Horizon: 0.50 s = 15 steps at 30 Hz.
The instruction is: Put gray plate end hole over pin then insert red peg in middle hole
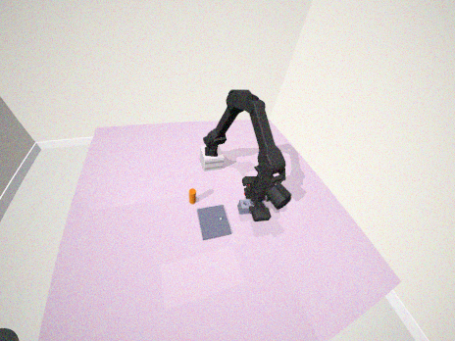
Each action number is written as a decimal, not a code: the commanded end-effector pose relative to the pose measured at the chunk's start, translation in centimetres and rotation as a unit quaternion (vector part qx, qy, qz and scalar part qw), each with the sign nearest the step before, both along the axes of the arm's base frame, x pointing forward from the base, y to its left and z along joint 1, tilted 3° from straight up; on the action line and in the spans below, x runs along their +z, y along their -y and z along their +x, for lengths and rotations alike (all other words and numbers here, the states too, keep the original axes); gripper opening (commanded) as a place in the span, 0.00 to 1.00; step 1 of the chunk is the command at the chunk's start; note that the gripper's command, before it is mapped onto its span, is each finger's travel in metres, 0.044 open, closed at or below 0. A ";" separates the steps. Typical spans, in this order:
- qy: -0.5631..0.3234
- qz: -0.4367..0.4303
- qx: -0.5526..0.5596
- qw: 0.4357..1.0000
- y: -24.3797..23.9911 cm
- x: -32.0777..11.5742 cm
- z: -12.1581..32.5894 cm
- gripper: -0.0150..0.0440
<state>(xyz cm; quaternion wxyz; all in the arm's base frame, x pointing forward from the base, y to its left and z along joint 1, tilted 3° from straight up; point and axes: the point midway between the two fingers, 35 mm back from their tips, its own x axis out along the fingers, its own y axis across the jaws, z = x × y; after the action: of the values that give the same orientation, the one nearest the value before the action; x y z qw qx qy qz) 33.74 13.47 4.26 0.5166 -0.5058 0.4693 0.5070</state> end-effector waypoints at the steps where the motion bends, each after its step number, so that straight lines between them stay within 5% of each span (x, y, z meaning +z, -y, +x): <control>1: 0.003 0.005 0.001 1.000 0.1 1.5 0.0 0.25; 15: -0.007 0.005 0.003 1.000 0.9 5.7 -0.8 0.25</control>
<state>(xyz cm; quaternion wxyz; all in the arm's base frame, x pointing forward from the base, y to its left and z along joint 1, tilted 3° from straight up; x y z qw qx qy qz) 33.02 12.68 8.84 0.5105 -0.5009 0.4742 0.5134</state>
